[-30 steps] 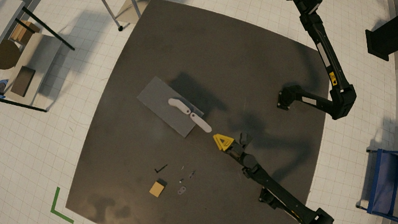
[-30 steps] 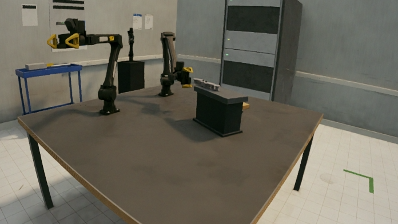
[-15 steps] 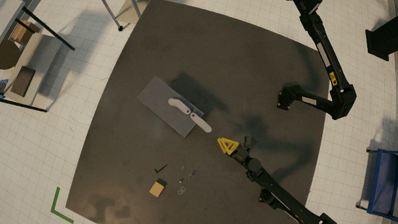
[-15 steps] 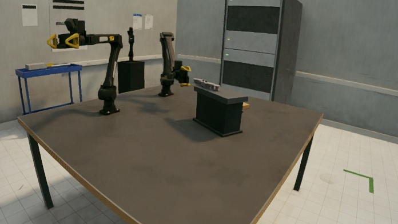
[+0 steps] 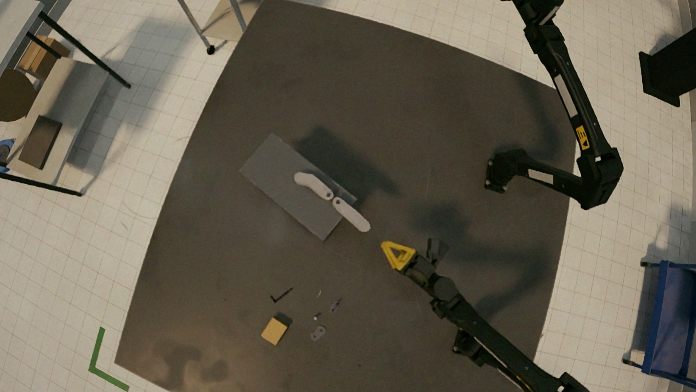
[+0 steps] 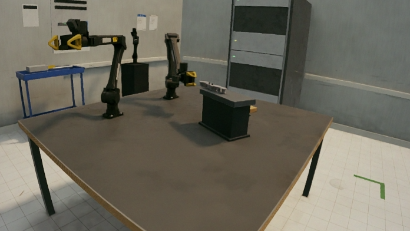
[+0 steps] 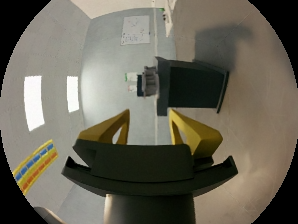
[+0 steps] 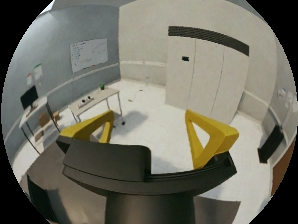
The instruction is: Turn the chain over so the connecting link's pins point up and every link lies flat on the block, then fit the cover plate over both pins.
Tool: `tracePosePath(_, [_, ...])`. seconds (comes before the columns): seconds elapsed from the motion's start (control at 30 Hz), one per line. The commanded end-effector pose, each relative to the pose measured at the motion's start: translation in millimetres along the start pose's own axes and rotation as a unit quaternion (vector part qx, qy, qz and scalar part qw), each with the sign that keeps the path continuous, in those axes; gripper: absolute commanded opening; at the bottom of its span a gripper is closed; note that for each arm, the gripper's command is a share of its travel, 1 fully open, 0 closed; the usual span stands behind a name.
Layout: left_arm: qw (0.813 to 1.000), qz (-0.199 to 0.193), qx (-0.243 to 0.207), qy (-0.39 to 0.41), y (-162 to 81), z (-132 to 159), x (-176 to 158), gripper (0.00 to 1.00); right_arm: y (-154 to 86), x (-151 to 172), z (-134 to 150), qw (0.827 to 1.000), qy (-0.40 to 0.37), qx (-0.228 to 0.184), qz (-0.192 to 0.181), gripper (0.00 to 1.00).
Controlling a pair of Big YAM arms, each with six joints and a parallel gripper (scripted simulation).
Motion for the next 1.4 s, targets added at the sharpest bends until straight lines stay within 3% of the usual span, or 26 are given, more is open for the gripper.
tracePosePath(0.0, [1.0, -0.002, 0.006, 0.003, -0.8, 5.2, -0.9, 0.53, -4.2, 1.4, -11.7, 1.0, 0.0, -0.016, 0.0, 1.0])
tracePosePath(0.2, [1.0, -0.003, 0.006, 0.003, 1.8, 5.4, 0.5, 0.53, -4.2, 1.4, -11.7, 1.0, 0.0, -0.016, 0.0, 1.0])
tracePosePath(0.23, [1.0, -0.012, -0.002, 0.0, 4.6, -1.3, 7.9, 0.53, -4.2, 1.4, -11.7, 1.0, 0.0, -0.016, 0.0, 1.0])
tracePosePath(0.27, [0.999, -0.043, -0.006, -0.016, 17.1, -7.1, 39.8, 0.53, -4.2, 1.4, -11.7, 1.0, 0.0, -0.016, 0.0, 1.0])
tracePosePath(0.43, [0.997, -0.052, -0.01, -0.062, 26.4, -14.5, 68.3, 0.53, -4.2, 1.4, -11.7, 1.0, 0.0, -0.016, 0.0, 1.0])
tracePosePath(0.7, [0.983, -0.068, -0.026, -0.167, 39.7, -36.2, 150.4, 0.53, -4.2, 1.4, -11.7, 1.0, 0.0, -0.016, 0.0, 1.0])
tracePosePath(0.77, [0.983, -0.068, -0.026, -0.167, 39.7, -36.2, 150.4, 0.53, -4.2, 1.4, -11.7, 1.0, 0.0, -0.016, 0.0, 1.0])
tracePosePath(0.8, [0.983, -0.047, -0.018, -0.176, 51.2, -38.0, 146.0, 0.53, -4.2, 1.4, -11.7, 1.0, 0.0, -0.016, 0.0, 1.0])
tracePosePath(0.83, [0.984, 0.024, 0.015, -0.174, 73.0, -24.2, 93.5, 0.53, -4.2, 1.4, -11.7, 1.0, 0.0, -0.016, 0.0, 1.0])
tracePosePath(0.87, [0.982, 0.024, 0.015, -0.186, 80.2, -26.8, 101.5, 0.53, -4.2, 1.4, -11.7, 1.0, 0.0, -0.016, 0.0, 1.0])
tracePosePath(0.9, [0.978, -0.023, -0.008, -0.205, 74.0, -39.1, 152.3, 0.53, -4.2, 1.4, -11.7, 1.0, 0.0, -0.016, 0.0, 1.0])
tracePosePath(1.27, [0.945, 0.063, 0.042, -0.319, 143.0, -46.5, 169.2, 0.53, -4.2, 1.4, -11.7, 1.0, 0.0, -0.016, 0.0, 1.0])
tracePosePath(1.37, [0.941, 0.073, 0.045, -0.328, 148.4, -51.2, 168.8, 0.53, -4.2, 1.4, -11.7, 1.0, 0.0, -0.016, 0.0, 1.0])
Point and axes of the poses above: on each arm, the point where the finger pads meet when closed, its own y axis out along the fingers, its own x axis across the jaws, z = x × y, the point moved 10 cm from there along -y, back along the fingers, and after that the axes turned 15 degrees about -y, right-handed, at the moved point
